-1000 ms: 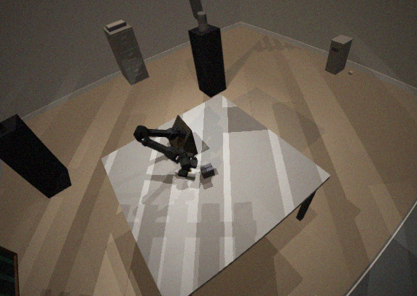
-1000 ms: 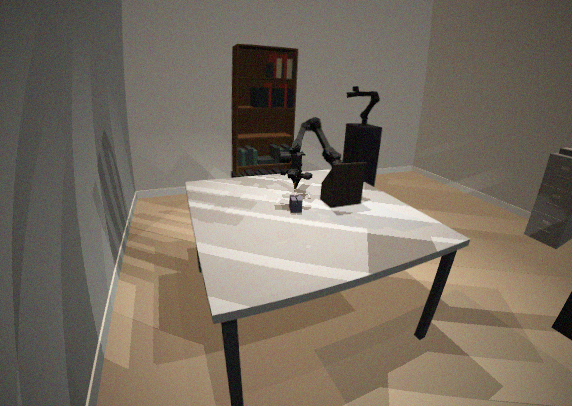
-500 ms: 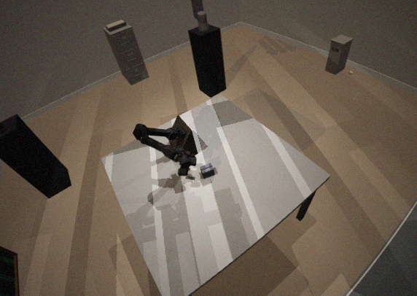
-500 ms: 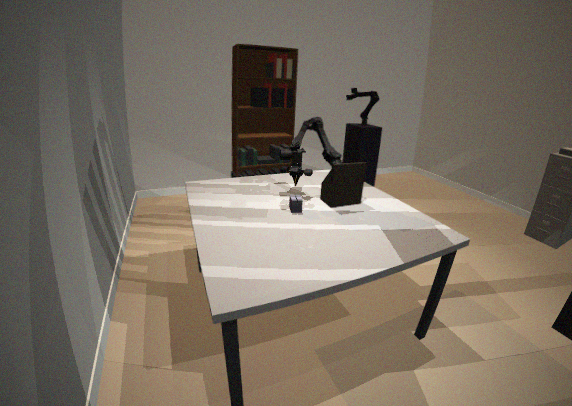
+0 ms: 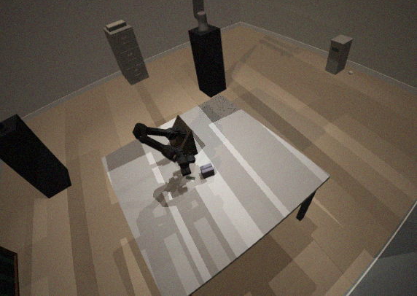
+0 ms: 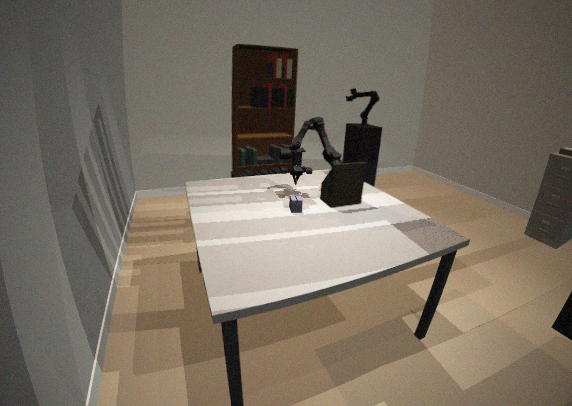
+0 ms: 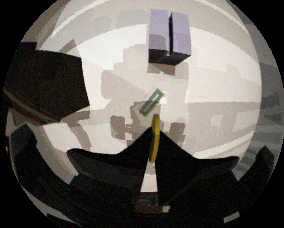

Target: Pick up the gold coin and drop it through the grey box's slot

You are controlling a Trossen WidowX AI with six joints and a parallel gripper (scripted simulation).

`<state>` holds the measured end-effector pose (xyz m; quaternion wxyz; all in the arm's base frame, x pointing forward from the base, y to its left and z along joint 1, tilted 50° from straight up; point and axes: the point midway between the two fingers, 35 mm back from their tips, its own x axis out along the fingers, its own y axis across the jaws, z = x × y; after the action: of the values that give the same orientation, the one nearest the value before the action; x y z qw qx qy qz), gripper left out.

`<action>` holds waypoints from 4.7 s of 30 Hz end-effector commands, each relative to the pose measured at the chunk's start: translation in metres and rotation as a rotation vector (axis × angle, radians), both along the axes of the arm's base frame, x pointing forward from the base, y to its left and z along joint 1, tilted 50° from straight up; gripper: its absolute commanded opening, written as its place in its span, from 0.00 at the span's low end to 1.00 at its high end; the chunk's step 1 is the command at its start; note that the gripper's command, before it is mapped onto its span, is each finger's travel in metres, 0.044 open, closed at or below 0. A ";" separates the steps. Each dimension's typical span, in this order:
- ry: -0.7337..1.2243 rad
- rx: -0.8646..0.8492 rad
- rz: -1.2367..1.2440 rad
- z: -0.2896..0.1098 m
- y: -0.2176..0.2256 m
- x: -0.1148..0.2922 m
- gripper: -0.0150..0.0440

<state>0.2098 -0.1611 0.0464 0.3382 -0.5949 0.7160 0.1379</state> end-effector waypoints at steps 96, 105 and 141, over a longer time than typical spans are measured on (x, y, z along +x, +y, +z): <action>0.022 0.000 0.016 -0.103 0.083 0.058 0.25; 0.030 0.001 0.023 -0.105 0.078 0.057 0.25; 0.021 0.004 0.019 -0.113 0.069 0.058 0.53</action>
<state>0.2680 -0.0919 -0.0668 0.3303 -0.5998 0.7134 0.1491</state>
